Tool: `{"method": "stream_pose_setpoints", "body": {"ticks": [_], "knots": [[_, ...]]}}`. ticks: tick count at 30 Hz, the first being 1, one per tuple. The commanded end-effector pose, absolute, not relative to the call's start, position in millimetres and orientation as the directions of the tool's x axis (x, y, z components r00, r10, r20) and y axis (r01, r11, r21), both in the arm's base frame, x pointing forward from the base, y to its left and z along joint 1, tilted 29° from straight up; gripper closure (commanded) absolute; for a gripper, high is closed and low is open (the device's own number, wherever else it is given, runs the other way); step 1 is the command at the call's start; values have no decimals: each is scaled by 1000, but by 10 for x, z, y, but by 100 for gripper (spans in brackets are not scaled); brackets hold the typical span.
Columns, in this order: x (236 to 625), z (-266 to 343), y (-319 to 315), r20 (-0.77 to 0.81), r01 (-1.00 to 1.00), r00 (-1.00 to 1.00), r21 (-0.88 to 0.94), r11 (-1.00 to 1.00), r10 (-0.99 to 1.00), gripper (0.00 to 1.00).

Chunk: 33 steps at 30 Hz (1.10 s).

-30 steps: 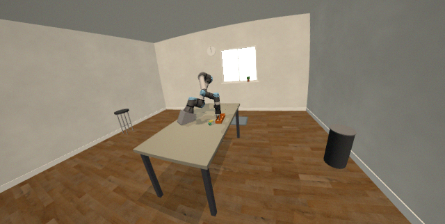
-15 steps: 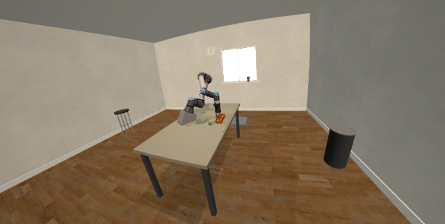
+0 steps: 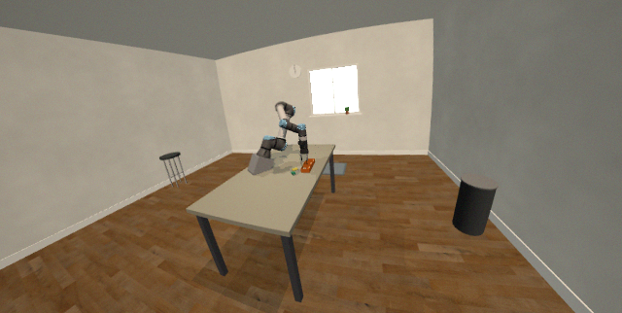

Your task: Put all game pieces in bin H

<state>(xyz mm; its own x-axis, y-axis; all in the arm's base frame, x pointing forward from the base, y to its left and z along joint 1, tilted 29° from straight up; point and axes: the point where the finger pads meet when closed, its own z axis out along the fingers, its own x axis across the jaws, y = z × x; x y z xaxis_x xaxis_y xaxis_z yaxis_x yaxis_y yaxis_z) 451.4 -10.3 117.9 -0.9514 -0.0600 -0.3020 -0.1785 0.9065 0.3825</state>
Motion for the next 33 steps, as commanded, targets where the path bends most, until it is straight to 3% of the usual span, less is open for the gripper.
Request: {"method": "stream_pose_setpoints", "body": {"ticks": [1,22,33], "knots": [[4468,1345,-184,-303,-179,-951,382,906,-61,0],[4278,2008,-502,-303,-179,-951,382,906,-61,0],[4272,2027,-511,-303,-179,-951,382,906,-61,0]]}}
